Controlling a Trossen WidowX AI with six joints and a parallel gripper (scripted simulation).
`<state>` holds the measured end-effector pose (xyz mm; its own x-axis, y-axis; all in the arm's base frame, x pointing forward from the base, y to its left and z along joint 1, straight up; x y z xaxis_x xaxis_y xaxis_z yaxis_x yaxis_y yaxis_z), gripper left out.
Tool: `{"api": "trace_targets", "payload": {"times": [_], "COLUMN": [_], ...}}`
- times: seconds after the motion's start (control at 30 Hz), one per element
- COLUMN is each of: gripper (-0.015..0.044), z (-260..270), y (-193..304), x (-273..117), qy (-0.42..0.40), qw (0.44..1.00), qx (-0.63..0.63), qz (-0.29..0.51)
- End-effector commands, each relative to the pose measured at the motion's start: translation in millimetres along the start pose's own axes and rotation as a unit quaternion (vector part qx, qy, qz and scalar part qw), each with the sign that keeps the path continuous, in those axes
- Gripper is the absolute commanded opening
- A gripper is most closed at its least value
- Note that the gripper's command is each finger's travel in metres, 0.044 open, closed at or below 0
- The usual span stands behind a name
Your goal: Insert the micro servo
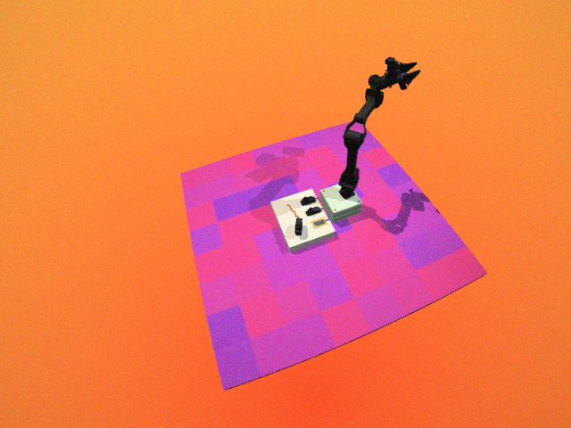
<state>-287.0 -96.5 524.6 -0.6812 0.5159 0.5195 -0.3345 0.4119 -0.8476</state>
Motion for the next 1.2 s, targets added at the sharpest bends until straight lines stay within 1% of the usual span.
{"api": "trace_targets", "payload": {"times": [0.0, 0.03, 0.2, 0.67, 0.9, 1.17], "gripper": [0.0426, 0.044, 0.044, 0.044, 0.044, 0.044], "z": [0.7, 1.3, 14.0, 49.1, 71.4, 82.5], "y": [-0.3, -1.2, -8.8, -38.9, -54.1, -69.5], "x": [-0.8, -1.9, -16.5, -79.8, -125.2, -180.2], "qy": [-0.002, -0.004, -0.048, -0.197, -0.296, -0.397], "qw": [1.0, 1.0, 0.999, 0.979, 0.953, 0.914], "qx": [0.0, 0.003, 0.003, 0.037, 0.026, 0.022], "qz": [0.0, 0.0, -0.007, -0.034, -0.055, -0.079]}}
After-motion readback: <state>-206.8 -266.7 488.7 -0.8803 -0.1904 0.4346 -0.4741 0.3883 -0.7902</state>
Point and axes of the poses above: the point midway between the two fingers, 35 mm back from their tips, its own x axis out along the fingers, its own z axis across the jaws, y = z × x, the point moved 7 cm from there along -x, back along the fingers, and after that the axes turned 6 degrees about -x, right-handed, at the moved point
